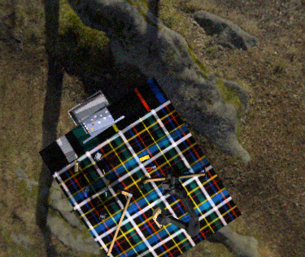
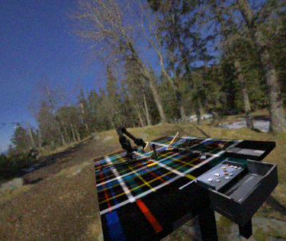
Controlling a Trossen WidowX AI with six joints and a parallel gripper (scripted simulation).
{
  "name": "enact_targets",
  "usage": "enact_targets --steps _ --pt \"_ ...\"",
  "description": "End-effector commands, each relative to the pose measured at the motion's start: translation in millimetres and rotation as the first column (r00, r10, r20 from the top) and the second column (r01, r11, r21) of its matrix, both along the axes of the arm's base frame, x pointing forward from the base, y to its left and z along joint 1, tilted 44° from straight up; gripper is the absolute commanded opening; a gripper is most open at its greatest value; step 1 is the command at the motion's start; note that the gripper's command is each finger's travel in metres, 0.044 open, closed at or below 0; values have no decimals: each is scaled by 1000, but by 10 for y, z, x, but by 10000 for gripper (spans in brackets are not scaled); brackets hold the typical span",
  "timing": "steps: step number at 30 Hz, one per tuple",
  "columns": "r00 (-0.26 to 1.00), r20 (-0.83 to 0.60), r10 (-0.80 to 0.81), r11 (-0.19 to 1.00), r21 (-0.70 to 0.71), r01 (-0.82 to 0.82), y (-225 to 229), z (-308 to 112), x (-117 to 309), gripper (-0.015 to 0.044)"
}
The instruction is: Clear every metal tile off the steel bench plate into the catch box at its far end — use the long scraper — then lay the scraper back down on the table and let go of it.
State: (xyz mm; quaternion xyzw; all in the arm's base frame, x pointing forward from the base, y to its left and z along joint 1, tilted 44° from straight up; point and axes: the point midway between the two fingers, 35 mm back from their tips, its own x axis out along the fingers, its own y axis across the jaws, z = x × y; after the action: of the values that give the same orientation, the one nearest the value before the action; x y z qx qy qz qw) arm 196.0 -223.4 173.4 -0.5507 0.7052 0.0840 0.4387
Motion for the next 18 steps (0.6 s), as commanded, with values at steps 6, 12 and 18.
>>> enact_targets --steps 6,12,18 --pt "1000 6 -4 1000 -2 4 -42 53 85 0" --pt "1000 6 -4 1000 -2 4 -65 77 135 0" --pt "1000 6 -4 1000 -3 4 -89 99 186 0"
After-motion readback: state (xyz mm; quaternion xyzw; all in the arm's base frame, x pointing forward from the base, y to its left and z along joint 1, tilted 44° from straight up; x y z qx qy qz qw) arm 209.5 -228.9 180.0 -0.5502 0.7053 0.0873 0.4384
